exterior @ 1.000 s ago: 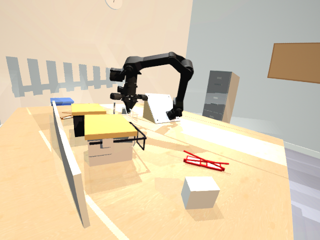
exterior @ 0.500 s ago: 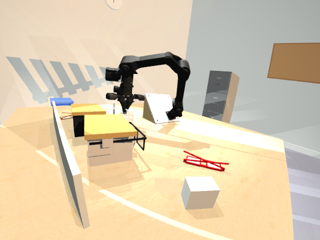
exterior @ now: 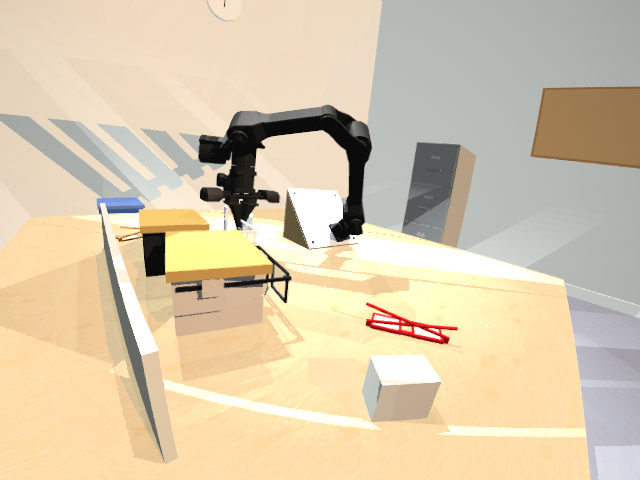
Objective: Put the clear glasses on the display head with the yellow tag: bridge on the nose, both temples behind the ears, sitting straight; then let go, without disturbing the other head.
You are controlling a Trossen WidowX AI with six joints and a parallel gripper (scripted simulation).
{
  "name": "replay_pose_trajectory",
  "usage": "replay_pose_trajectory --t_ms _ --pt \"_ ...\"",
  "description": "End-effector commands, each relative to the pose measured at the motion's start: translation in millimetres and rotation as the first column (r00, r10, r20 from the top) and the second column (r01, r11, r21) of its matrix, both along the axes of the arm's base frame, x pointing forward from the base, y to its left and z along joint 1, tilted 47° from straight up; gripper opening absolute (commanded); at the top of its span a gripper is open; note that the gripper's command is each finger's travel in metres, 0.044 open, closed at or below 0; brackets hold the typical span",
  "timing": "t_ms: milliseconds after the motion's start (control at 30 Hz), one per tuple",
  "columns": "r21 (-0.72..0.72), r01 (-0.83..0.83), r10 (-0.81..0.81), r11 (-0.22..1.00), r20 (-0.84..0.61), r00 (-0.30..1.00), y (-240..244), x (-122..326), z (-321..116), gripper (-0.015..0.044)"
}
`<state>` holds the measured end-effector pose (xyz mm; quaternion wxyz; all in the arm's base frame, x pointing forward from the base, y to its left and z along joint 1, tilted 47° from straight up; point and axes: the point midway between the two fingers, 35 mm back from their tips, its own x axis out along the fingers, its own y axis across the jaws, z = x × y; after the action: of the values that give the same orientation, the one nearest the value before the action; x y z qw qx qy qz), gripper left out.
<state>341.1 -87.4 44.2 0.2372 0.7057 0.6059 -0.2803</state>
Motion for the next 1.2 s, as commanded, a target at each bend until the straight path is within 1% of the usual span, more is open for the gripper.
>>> replay_pose_trajectory --t_ms 0,1167 --pt "-0.002 0.005 -0.005 1.000 0.007 1.000 -2 8 2 0.0000" --pt "-0.002 0.005 -0.005 1.000 0.010 1.000 -8 53 3 0.0000"
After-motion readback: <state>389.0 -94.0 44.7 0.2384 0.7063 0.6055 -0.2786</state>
